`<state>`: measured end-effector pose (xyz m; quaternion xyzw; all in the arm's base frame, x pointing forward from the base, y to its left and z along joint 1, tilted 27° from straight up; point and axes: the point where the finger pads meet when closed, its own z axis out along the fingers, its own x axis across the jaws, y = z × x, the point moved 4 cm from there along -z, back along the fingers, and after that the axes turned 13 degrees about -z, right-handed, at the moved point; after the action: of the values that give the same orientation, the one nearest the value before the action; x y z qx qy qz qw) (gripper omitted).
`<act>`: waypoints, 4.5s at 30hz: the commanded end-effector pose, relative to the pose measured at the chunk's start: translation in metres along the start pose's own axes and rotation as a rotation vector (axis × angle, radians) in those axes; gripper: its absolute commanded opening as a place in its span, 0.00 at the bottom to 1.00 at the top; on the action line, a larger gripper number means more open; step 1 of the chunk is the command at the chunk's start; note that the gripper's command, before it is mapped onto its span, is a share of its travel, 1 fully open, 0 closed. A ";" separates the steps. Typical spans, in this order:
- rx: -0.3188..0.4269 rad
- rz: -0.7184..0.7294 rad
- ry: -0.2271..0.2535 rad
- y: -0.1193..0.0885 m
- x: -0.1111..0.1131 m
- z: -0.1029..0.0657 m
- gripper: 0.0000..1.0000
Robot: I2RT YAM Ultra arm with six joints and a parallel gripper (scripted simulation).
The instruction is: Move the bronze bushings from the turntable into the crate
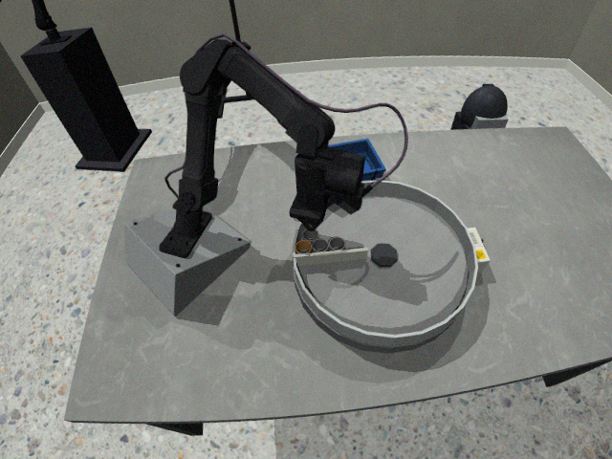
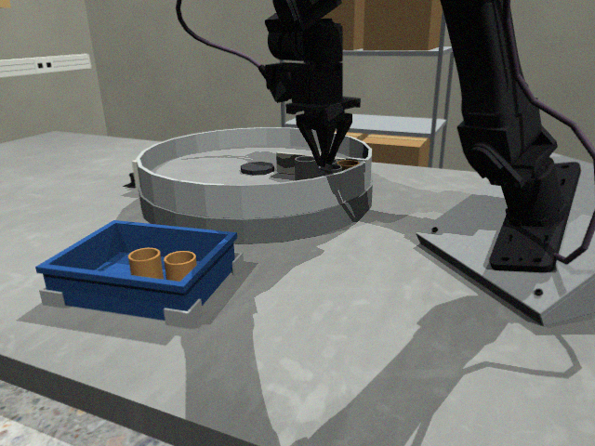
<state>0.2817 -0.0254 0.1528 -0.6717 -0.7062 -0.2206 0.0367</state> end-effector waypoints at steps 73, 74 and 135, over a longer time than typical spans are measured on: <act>-0.050 -0.009 -0.019 0.012 -0.001 -0.010 0.15; -0.050 -0.009 -0.019 0.012 -0.001 -0.010 0.15; -0.019 0.002 -0.011 0.003 -0.001 0.019 0.15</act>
<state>0.2887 -0.0177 0.1362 -0.6717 -0.7057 -0.2231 0.0336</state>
